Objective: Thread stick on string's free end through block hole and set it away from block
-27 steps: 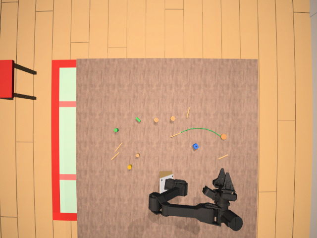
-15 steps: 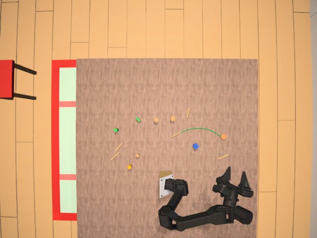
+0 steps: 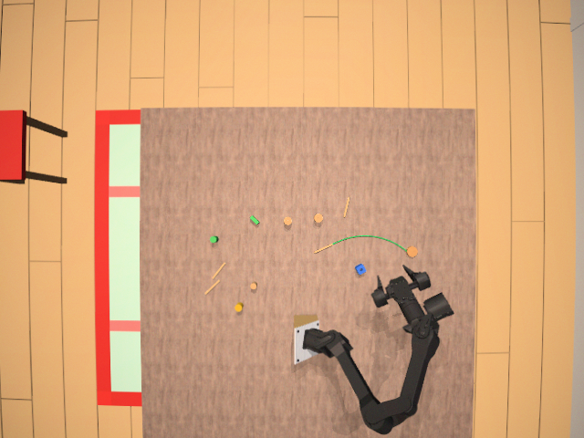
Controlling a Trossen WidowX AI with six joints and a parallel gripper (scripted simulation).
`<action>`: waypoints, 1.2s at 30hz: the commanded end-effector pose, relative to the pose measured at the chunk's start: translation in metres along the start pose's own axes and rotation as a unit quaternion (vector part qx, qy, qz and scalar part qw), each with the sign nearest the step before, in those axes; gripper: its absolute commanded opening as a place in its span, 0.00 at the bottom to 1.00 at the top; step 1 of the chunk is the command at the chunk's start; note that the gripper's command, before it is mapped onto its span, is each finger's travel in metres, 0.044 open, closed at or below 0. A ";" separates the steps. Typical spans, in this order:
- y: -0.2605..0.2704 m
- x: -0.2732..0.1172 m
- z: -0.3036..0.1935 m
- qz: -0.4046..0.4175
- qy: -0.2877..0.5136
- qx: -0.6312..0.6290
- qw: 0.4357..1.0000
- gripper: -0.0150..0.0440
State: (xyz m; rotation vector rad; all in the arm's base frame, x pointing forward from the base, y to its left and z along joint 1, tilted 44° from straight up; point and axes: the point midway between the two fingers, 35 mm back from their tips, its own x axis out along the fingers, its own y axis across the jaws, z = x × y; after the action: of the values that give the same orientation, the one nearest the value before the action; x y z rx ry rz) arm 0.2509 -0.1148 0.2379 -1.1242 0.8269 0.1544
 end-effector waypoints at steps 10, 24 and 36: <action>0.084 0.069 0.008 0.144 0.305 -0.194 0.921 1.00; 0.084 0.069 0.008 0.134 0.310 -0.164 0.927 1.00; 0.083 0.063 0.010 -0.057 0.333 0.368 0.866 1.00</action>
State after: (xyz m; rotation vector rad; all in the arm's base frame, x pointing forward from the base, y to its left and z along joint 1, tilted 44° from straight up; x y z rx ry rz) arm 0.2598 -0.0872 0.1337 -0.8896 1.4480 -0.2995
